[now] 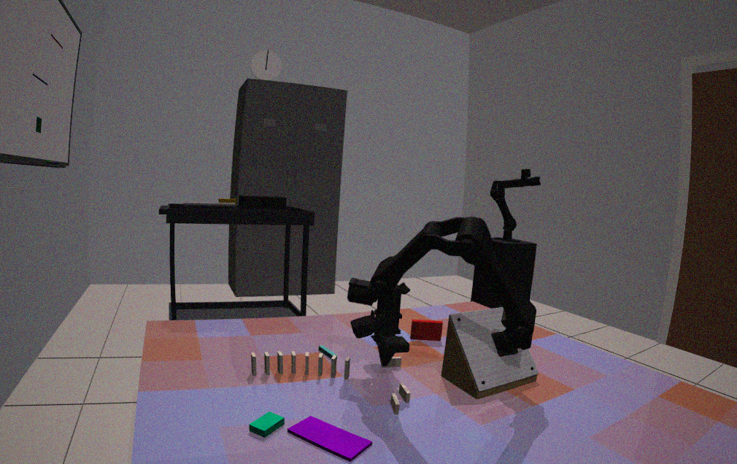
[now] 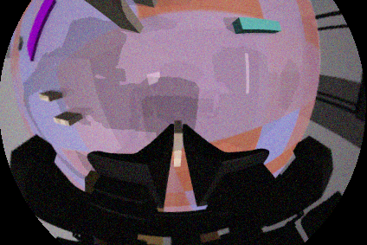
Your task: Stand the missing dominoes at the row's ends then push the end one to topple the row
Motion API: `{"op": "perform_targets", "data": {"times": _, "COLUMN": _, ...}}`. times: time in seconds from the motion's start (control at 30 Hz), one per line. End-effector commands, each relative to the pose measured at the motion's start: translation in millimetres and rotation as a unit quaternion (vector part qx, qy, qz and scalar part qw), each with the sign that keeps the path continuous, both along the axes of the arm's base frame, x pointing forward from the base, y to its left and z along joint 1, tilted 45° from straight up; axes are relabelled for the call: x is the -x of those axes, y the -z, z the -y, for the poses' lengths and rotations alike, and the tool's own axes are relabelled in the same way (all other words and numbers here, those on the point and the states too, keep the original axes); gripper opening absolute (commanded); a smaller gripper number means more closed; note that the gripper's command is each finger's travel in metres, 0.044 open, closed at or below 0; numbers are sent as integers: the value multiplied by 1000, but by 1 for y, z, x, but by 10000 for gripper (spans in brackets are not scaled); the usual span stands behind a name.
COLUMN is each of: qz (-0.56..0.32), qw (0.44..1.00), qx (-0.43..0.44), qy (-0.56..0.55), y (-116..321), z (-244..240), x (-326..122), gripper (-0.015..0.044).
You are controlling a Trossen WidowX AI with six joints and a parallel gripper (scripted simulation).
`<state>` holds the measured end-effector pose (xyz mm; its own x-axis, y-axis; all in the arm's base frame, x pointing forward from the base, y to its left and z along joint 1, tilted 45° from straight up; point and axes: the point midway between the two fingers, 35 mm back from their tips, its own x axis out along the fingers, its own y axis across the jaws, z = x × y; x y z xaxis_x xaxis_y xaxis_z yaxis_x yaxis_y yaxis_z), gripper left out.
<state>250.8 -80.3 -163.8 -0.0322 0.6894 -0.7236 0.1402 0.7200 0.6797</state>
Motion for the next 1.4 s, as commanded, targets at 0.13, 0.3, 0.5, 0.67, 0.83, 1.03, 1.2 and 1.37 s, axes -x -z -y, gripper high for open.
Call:
{"op": "perform_targets", "data": {"times": 0.13, "qz": -1, "qw": 1000, "qx": -2, "qy": 2, "y": 0, "z": -1, "x": 0, "gripper": 20}}
{"op": "perform_targets", "data": {"times": 0.3, "qz": -1, "qw": 1000, "qx": -1, "qy": 2, "y": -27, "z": 27, "x": -2, "gripper": 20}}
{"op": "perform_targets", "data": {"times": 0.5, "qz": -2, "qw": 1000, "qx": 0, "qy": 2, "y": -76, "z": 78, "x": -5, "gripper": 20}}
{"op": "perform_targets", "data": {"times": 0.67, "qz": -2, "qw": 1000, "qx": 1, "qy": 2, "y": -108, "z": 111, "x": -7, "gripper": 20}}
{"op": "perform_targets", "data": {"times": 0.83, "qz": -7, "qw": 1000, "qx": 1, "qy": 8, "y": -108, "z": 112, "x": -8, "gripper": 20}}
{"op": "perform_targets", "data": {"times": 1.03, "qz": -171, "qw": 968, "qx": 9, "qy": 182, "y": -96, "z": 126, "x": -37, "gripper": 20}}
{"op": "perform_targets", "data": {"times": 1.2, "qz": -298, "qw": 901, "qx": 15, "qy": 315, "y": -86, "z": 133, "x": -59, "gripper": 20}}
{"op": "perform_targets", "data": {"times": 1.37, "qz": -302, "qw": 898, "qx": 15, "qy": 320, "y": -85, "z": 134, "x": -60, "gripper": 20}}
